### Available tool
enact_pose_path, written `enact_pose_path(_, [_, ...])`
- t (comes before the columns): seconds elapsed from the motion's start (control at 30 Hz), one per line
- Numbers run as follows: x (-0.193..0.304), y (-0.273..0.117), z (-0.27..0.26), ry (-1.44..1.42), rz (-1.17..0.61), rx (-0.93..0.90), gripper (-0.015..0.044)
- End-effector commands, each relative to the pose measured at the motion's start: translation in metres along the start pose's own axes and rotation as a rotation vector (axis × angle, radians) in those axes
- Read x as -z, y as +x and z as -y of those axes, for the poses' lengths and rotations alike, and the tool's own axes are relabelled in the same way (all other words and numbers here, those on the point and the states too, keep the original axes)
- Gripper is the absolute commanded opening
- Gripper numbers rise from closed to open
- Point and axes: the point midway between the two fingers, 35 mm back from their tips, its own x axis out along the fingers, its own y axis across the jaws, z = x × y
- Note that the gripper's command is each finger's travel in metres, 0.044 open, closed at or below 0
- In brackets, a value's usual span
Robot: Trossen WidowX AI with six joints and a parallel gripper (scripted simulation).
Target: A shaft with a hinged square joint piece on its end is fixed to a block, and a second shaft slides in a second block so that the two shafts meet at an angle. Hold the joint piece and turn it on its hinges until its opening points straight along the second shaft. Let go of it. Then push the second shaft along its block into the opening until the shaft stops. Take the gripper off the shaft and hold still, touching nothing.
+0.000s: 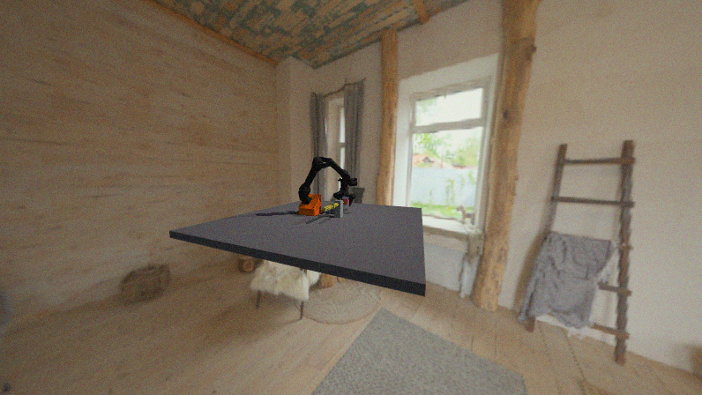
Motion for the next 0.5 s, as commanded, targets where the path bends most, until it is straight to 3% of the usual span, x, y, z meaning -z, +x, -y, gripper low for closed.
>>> enact_pose_path(0.0, [-0.0009, 0.0068, 0.0013, -0.006, 0.005, 0.000, 0.0440])
enact_pose_path(0.07, [-0.0009, 0.0078, 0.0013, -0.006, 0.005, 0.000, 0.0440])
enact_pose_path(0.4, [-0.0009, 0.0078, 0.0013, -0.006, 0.005, 0.000, 0.0182])
enact_pose_path(0.47, [-0.0009, 0.0078, 0.0013, -0.006, 0.005, 0.000, 0.0182])
